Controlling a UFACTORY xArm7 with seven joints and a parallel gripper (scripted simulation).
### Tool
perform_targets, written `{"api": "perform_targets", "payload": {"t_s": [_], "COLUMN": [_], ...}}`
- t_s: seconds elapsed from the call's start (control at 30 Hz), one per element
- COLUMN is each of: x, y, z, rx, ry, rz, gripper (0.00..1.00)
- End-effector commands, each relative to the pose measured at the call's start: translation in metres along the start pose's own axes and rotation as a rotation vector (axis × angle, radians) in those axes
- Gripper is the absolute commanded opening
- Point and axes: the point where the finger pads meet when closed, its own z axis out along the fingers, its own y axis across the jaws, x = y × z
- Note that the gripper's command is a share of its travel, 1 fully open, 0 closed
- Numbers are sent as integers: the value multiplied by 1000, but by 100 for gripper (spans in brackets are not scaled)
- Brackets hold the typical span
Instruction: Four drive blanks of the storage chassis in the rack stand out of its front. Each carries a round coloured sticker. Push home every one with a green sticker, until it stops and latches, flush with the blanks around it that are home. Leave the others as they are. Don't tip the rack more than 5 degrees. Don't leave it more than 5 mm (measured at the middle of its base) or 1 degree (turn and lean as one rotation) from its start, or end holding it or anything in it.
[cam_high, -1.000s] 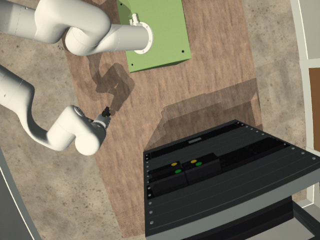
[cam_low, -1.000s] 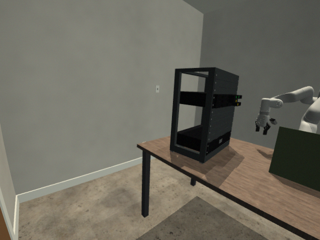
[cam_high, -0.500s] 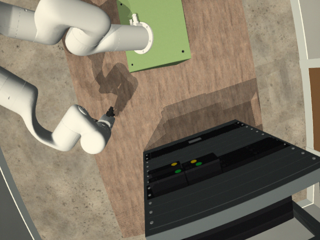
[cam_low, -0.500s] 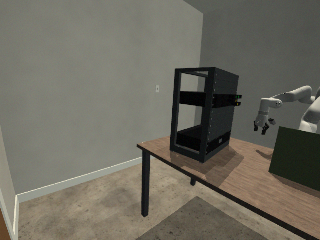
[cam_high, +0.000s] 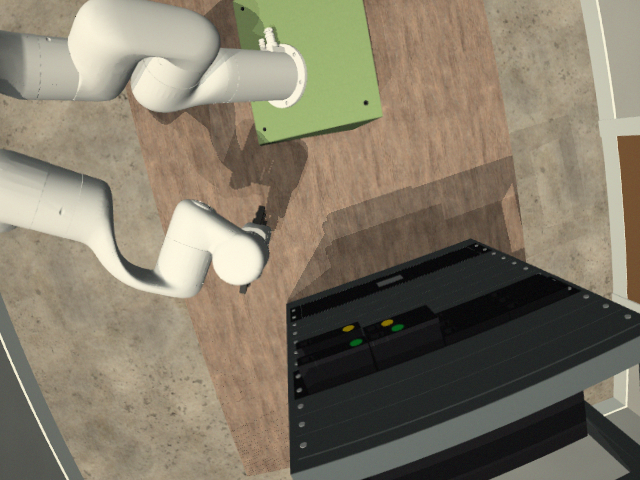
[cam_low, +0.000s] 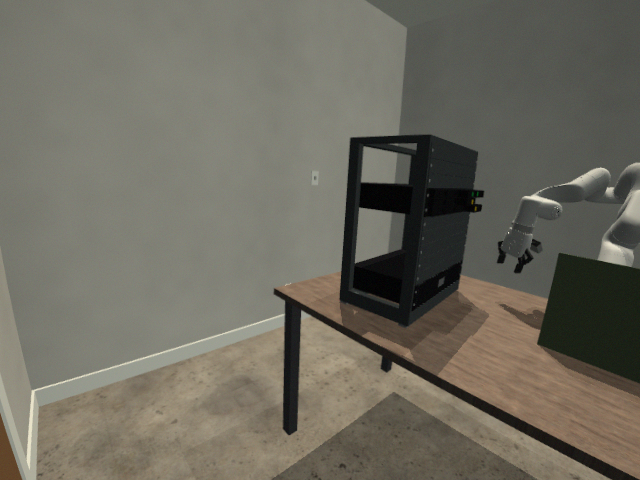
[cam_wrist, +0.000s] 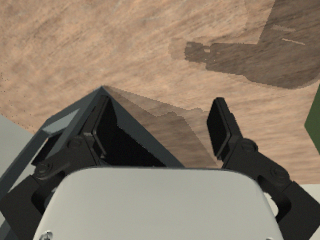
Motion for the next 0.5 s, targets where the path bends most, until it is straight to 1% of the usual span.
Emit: {"api": "perform_targets", "payload": {"t_s": [0.0,0.1,0.17,0.33,0.47], "x": [-42,-70,-70,-109,-129], "y": [13,31,31,65,92], "z": [1,1,1,3,6], "rx": [65,114,114,204,285], "ry": [-32,-57,-57,-95,-118], "rz": [-77,-144,-144,-266,-368], "gripper": [100,100,100,100,100]}}
